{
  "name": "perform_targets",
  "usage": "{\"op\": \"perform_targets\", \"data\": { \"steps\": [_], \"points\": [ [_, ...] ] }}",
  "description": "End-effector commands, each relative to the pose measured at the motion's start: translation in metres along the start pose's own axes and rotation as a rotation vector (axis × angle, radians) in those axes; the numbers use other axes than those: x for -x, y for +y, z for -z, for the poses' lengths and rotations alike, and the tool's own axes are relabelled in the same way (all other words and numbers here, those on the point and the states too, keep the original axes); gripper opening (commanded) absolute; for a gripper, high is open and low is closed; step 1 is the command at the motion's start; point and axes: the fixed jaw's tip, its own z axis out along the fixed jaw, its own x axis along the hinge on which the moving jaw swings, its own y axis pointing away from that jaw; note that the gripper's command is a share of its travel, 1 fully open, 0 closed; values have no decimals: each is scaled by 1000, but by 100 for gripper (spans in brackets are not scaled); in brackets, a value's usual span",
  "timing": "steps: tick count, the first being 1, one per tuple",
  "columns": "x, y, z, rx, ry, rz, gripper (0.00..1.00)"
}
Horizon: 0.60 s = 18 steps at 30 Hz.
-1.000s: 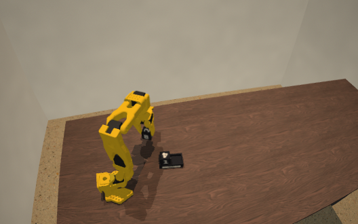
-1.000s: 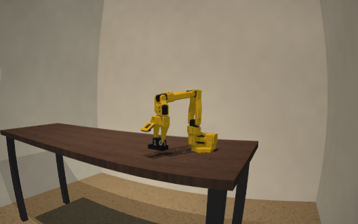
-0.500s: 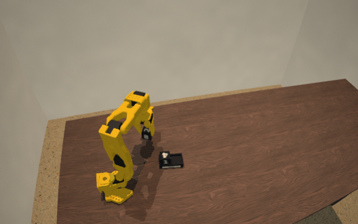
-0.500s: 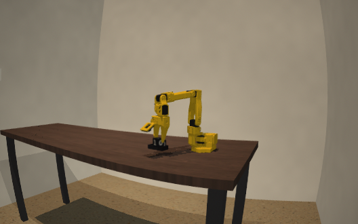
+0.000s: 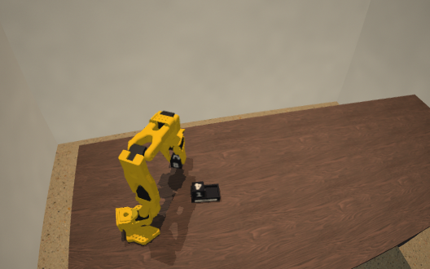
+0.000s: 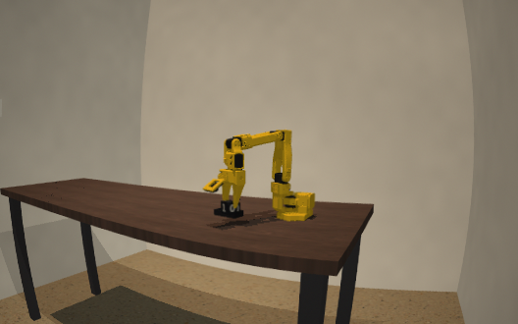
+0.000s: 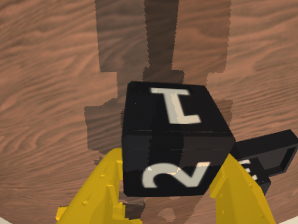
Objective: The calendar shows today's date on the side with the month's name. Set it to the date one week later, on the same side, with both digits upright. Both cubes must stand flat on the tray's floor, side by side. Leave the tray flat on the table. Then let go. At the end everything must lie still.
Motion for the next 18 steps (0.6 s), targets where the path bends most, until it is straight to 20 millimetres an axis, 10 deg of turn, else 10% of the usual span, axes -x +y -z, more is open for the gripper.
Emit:
{"op": "perform_targets", "data": {
  "steps": [1, 18],
  "points": [
    [4, 1, 6, -7, -49, 0, 0],
    [5, 1, 0, -7, -49, 0, 0]
  ]
}}
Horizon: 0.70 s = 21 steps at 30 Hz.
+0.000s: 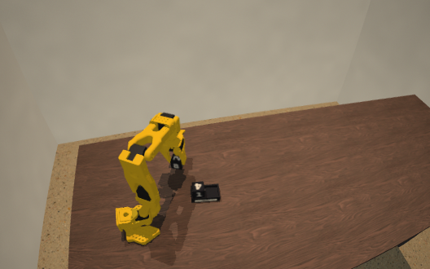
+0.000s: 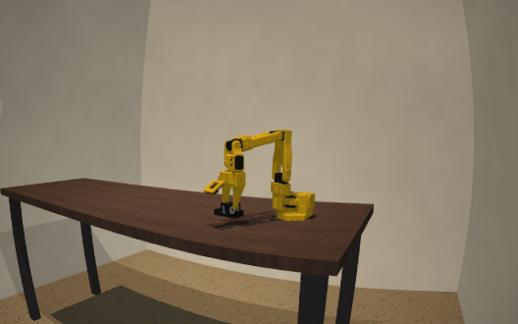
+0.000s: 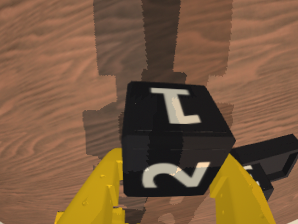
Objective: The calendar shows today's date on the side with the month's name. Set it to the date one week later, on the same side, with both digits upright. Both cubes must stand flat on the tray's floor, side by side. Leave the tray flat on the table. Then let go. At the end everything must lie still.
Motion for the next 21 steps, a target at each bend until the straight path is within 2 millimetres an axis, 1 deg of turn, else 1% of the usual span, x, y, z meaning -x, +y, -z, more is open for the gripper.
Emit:
{"op": "perform_targets", "data": {
  "steps": [1, 21],
  "points": [
    [4, 1, 4, -6, -40, 0, 0],
    [4, 1, -4, -6, -40, 0, 0]
  ]
}}
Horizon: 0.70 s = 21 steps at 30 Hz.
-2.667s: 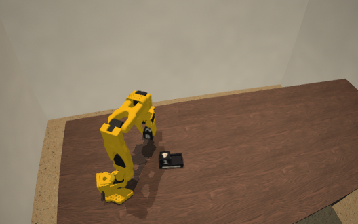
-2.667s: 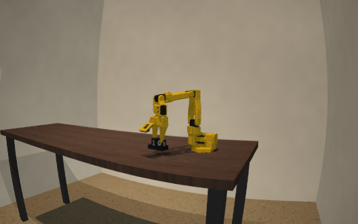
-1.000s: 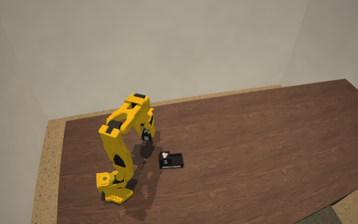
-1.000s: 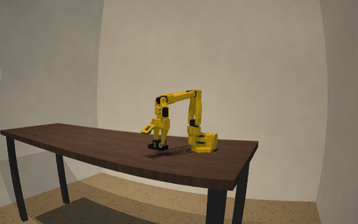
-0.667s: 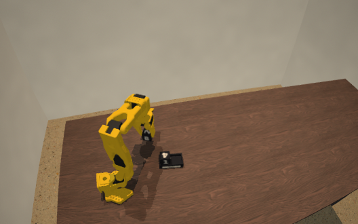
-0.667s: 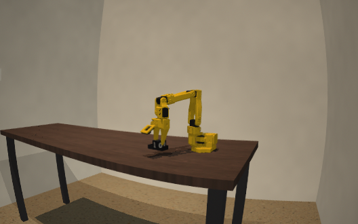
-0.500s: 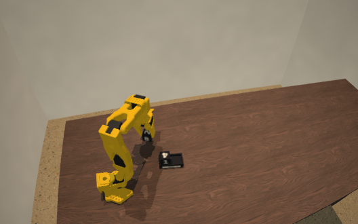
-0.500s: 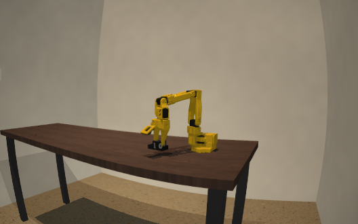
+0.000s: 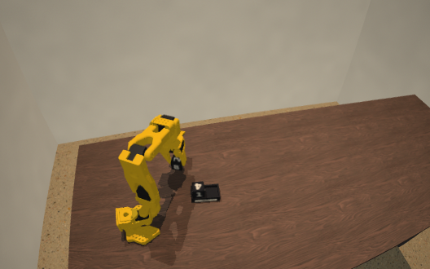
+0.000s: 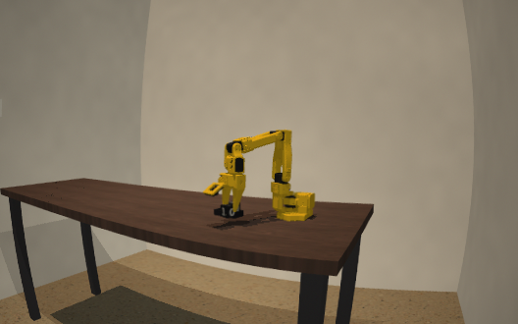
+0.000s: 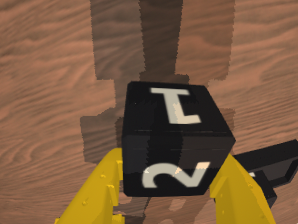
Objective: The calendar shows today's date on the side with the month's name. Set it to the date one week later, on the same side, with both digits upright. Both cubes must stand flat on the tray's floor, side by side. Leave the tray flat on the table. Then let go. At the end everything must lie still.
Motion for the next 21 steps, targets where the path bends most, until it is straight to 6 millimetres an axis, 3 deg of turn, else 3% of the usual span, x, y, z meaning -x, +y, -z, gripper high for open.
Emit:
{"op": "perform_targets", "data": {
  "steps": [1, 21],
  "points": [
    [4, 1, 1, -4, -29, 0, 0],
    [4, 1, -7, -4, -29, 0, 0]
  ]
}}
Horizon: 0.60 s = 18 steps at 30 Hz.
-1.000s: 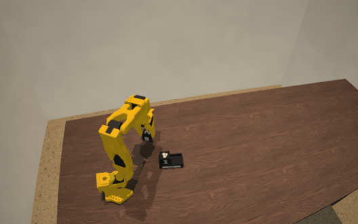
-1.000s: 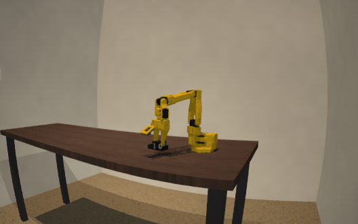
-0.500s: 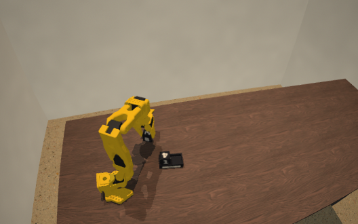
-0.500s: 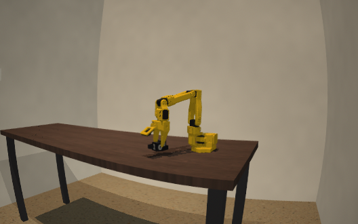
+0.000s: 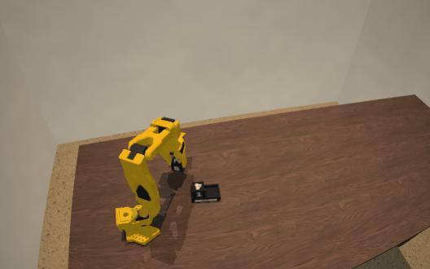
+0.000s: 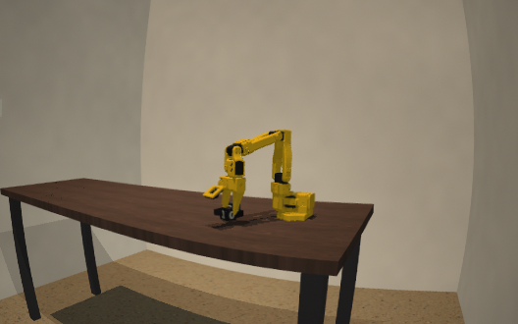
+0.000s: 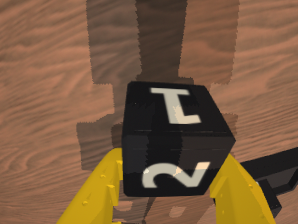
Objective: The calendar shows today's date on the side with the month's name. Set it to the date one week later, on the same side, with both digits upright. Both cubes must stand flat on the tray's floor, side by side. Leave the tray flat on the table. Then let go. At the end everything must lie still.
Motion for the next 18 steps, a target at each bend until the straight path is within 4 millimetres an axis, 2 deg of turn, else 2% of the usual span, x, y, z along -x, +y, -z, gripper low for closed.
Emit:
{"op": "perform_targets", "data": {
  "steps": [1, 18],
  "points": [
    [3, 1, 1, -2, -23, 0, 0],
    [3, 1, -5, -2, -23, 0, 0]
  ]
}}
